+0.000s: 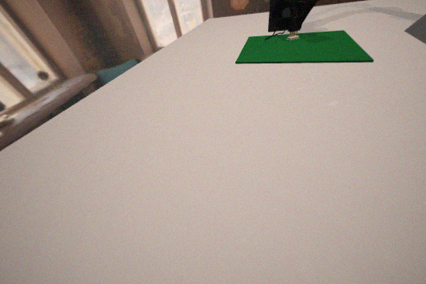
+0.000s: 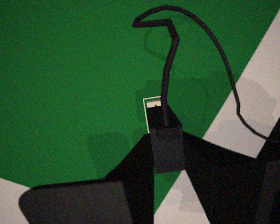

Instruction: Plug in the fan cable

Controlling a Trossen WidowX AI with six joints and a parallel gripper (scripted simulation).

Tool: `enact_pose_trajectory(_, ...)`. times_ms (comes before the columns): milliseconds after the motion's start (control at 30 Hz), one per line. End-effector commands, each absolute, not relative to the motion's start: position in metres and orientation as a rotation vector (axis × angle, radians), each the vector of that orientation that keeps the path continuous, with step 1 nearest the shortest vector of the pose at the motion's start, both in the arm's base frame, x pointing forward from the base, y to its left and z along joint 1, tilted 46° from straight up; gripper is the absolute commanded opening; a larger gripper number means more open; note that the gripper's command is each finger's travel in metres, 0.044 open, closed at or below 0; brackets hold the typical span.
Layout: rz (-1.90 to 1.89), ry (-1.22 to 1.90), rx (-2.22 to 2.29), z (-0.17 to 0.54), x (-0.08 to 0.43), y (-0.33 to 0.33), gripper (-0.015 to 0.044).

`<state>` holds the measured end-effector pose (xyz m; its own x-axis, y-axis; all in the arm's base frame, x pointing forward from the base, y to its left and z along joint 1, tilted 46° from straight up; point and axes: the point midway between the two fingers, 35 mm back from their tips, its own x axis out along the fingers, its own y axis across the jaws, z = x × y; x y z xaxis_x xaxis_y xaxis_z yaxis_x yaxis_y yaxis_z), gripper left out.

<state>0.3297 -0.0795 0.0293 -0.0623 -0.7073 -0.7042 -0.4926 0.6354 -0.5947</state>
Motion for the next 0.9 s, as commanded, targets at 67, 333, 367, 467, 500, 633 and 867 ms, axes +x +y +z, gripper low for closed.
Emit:
enact_pose_trajectory(67, -0.23, 1.715, -0.995, 0.0282, 0.3284, -0.0807, 0.0)
enact_pose_trajectory(333, -0.23, 1.715, -0.995, 0.0272, 0.3282, -0.0821, 0.0)
enact_pose_trajectory(367, -0.23, 1.715, -0.994, 0.0272, 0.3283, -0.0822, 0.0)
enact_pose_trajectory(467, -0.23, 1.715, -0.994, 0.0267, 0.3282, -0.0827, 0.0)
enact_pose_trajectory(500, -0.23, 1.715, -0.994, 0.0264, 0.3282, -0.083, 0.0)
enact_pose_trajectory(633, -0.231, 1.715, -0.995, 0.0246, 0.3281, -0.0848, 0.0)
enact_pose_trajectory(867, -0.231, 1.715, -0.995, 0.0211, 0.3277, -0.0884, 0.0)
